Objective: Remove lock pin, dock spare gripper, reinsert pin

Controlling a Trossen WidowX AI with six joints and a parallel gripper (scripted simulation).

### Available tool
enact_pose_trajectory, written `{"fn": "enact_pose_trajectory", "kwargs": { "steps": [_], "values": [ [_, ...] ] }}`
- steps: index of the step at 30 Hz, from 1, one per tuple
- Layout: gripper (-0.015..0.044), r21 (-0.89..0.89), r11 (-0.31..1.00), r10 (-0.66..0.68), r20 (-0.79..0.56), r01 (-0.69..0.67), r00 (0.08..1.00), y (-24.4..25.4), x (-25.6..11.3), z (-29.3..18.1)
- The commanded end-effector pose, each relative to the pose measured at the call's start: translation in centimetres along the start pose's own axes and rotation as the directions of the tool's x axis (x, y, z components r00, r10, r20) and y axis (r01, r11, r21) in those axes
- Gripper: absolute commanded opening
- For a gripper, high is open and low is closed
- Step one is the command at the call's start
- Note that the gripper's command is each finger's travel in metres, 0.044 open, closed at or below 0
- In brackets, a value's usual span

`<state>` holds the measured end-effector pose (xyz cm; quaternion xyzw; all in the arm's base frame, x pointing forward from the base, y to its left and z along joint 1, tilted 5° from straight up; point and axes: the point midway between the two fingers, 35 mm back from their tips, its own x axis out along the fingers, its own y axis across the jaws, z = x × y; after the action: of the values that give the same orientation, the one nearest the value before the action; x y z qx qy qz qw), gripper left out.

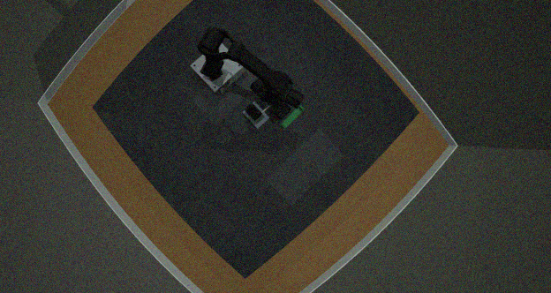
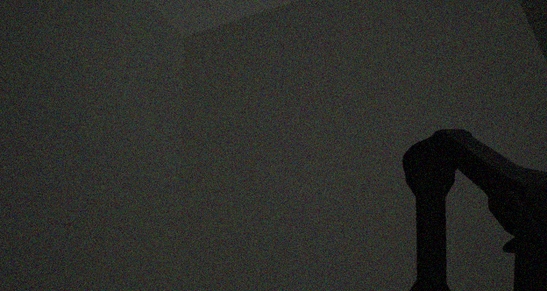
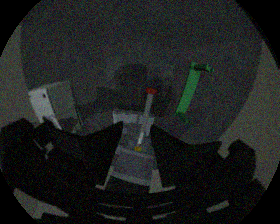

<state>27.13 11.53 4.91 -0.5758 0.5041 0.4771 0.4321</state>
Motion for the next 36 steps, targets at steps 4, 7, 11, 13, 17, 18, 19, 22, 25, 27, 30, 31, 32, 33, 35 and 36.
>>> {"fn": "enact_pose_trajectory", "kwargs": {
  "steps": [4,7,11,13,17,18,19,22,25,27,30,31,32,33,35,36],
  "values": [
    [0.0200,-0.001,1.000,0.002,0.000,-0.002,1.000,0.1,-1.4,0.6],
    [0.0200,-0.004,1.000,0.005,-0.002,-0.005,1.000,0.2,-2.0,0.8],
    [0.0200,-0.007,1.000,0.010,-0.005,-0.010,1.000,0.3,-2.6,1.1],
    [0.0200,-0.008,1.000,0.012,-0.007,-0.012,1.000,0.4,-3.0,1.2],
    [0.0200,-0.011,1.000,0.017,-0.010,-0.017,1.000,0.5,-3.6,1.4],
    [0.0200,-0.012,1.000,0.018,-0.010,-0.018,1.000,0.5,-3.8,1.5],
    [0.0200,-0.013,1.000,0.019,-0.011,-0.019,1.000,0.5,-4.0,1.6],
    [0.0200,-0.015,1.000,0.022,-0.013,-0.022,1.000,0.6,-4.5,1.8],
    [0.0200,-0.017,1.000,0.025,-0.016,-0.025,1.000,0.7,-5.0,1.9],
    [0.0226,-0.020,0.999,0.028,-0.019,-0.028,0.999,0.7,-4.4,1.6],
    [0.0305,-0.020,0.999,0.028,-0.019,-0.028,0.999,0.7,-4.4,1.6],
    [0.0331,-0.020,0.999,0.028,-0.019,-0.028,0.999,0.7,-4.4,1.6],
    [0.0358,-0.020,0.999,0.028,-0.019,-0.028,0.999,0.7,-4.4,1.6],
    [0.0384,-0.020,0.999,0.028,-0.019,-0.028,0.999,0.7,-4.4,1.6],
    [0.0436,-0.020,0.999,0.028,-0.019,-0.028,0.999,0.7,-4.4,1.6],
    [0.0440,-0.020,0.999,0.028,-0.019,-0.028,0.999,0.7,-4.4,1.6]
  ]
}}
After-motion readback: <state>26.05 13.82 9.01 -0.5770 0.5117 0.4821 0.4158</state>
